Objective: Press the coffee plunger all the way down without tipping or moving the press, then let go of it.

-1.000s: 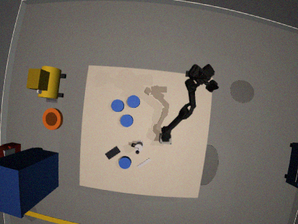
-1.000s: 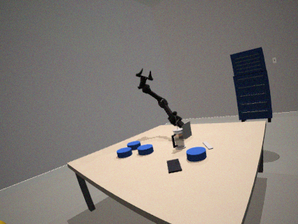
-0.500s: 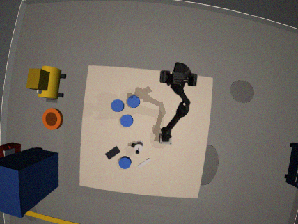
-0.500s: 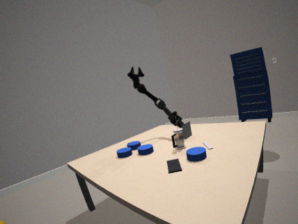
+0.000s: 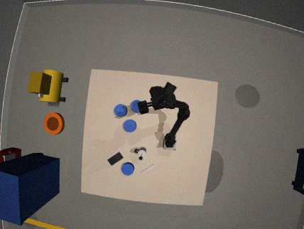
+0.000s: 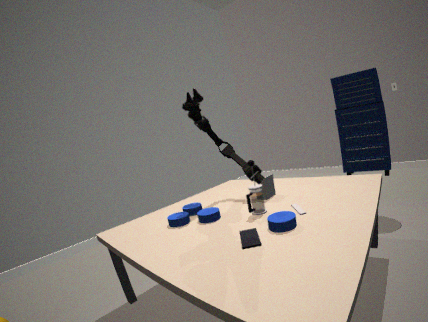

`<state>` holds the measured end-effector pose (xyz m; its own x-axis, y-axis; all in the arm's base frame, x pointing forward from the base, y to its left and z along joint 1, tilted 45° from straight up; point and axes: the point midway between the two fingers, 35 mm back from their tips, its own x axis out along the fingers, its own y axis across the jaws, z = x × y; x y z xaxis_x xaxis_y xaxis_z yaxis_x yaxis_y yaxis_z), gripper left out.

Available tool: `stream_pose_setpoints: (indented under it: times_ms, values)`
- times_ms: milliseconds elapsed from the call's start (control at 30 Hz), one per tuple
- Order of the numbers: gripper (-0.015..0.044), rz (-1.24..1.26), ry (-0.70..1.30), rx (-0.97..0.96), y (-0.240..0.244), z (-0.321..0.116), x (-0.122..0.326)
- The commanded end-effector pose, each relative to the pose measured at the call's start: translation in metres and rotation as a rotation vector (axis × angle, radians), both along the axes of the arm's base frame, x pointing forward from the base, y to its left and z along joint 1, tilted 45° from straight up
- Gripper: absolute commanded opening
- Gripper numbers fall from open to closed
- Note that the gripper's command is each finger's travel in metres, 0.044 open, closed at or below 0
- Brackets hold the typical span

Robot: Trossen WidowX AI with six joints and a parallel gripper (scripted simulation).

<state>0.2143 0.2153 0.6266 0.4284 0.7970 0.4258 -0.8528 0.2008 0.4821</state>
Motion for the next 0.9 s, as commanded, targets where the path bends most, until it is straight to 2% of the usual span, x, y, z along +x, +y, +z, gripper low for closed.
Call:
stream_pose_setpoints:
  times_ms: [0,233,567,733,867]
  values:
    - [0.044,-0.065,0.166,-0.098,0.029,-0.058,0.035]
    - [0.044,-0.218,0.4,-0.312,0.066,-0.164,0.072]
    - [0.044,-0.461,0.572,-0.811,0.081,-0.331,0.067]
    - [0.044,-0.602,0.534,-1.168,0.062,-0.409,0.045]
    - [0.044,-0.712,0.42,-1.496,0.034,-0.459,0.017]
